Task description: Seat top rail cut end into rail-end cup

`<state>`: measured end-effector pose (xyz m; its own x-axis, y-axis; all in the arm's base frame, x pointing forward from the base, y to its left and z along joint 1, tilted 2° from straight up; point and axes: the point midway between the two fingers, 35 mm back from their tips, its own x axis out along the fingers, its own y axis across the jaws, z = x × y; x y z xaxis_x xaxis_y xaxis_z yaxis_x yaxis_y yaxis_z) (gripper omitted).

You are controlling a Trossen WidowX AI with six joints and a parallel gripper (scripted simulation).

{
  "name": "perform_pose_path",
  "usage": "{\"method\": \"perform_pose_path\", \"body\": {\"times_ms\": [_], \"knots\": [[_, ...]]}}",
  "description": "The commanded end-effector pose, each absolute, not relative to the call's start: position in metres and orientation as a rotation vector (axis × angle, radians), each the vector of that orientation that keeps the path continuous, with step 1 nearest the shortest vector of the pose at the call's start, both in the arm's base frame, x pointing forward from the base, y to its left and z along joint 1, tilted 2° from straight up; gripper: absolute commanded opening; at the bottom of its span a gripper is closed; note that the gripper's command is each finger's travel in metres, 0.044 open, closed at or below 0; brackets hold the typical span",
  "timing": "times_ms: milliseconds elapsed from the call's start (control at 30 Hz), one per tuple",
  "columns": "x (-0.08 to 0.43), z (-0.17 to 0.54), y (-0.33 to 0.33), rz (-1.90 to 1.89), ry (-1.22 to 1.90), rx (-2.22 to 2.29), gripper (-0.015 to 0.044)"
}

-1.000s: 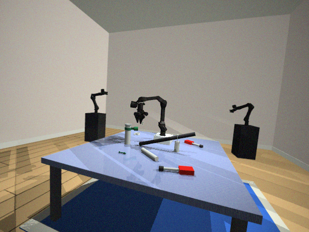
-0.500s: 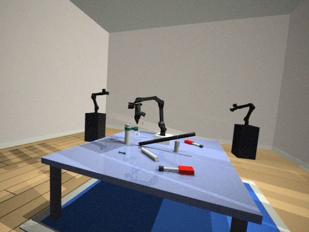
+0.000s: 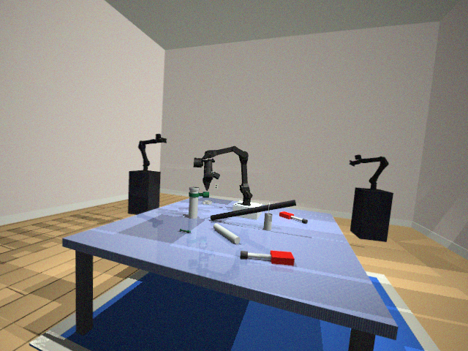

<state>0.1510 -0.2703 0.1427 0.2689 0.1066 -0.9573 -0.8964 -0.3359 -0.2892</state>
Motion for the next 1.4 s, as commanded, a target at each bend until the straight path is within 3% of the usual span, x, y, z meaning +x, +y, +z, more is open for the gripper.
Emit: {"method": "perform_pose_path", "body": {"times_ms": [0,1333,1367], "knots": [[0.153,0.135,-0.269,1.27,0.751,-1.543,0.044],[0.168,0.076,-0.261,1.313,0.752,-1.573,0.044],[0.168,0.076,-0.261,1.313,0.752,-1.573,0.0414]]}}
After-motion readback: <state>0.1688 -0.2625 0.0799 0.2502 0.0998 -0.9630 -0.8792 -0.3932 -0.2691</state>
